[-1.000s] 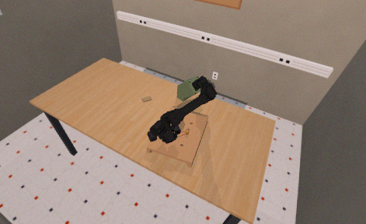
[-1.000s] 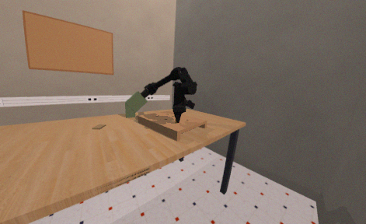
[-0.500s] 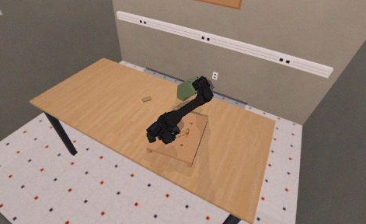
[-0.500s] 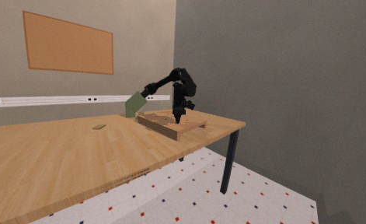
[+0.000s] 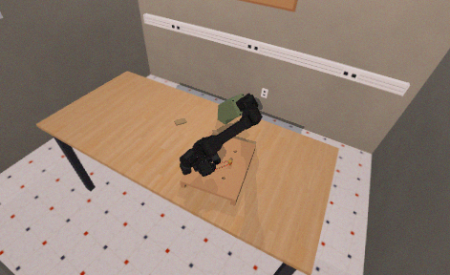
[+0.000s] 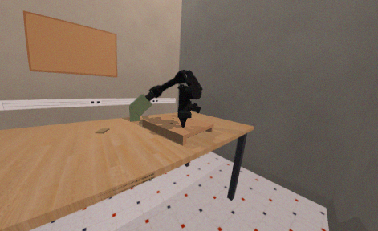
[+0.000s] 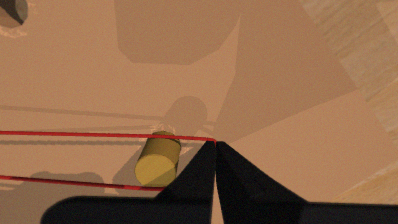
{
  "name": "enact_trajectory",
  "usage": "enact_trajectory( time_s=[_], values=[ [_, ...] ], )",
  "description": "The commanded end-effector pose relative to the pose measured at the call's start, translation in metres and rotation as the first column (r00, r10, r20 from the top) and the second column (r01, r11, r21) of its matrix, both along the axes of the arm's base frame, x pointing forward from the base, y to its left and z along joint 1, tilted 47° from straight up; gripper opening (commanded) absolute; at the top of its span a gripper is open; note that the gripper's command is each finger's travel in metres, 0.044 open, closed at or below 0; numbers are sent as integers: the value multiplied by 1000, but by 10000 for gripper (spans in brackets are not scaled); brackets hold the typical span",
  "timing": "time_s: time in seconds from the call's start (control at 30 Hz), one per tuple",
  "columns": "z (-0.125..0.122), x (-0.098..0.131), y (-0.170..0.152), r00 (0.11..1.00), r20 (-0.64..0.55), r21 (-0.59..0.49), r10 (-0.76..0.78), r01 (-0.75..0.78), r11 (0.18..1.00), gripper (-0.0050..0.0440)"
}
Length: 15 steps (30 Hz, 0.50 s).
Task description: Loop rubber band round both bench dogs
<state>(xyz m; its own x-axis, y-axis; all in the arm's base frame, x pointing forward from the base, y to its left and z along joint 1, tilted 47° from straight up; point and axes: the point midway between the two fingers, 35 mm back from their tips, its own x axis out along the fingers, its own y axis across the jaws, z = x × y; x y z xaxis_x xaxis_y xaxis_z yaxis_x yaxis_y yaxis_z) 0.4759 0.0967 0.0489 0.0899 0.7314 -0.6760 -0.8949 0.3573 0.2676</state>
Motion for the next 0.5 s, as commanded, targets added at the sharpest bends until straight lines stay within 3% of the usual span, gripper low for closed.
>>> enact_trajectory(
  time_s=[0.0, 0.47],
  values=[
    [3, 3, -6, 1000, 28, -4, -5, 5, 1000, -50],
    [8, 1, -2, 1000, 25, -1, 0, 0, 1000, -50]
  ],
)
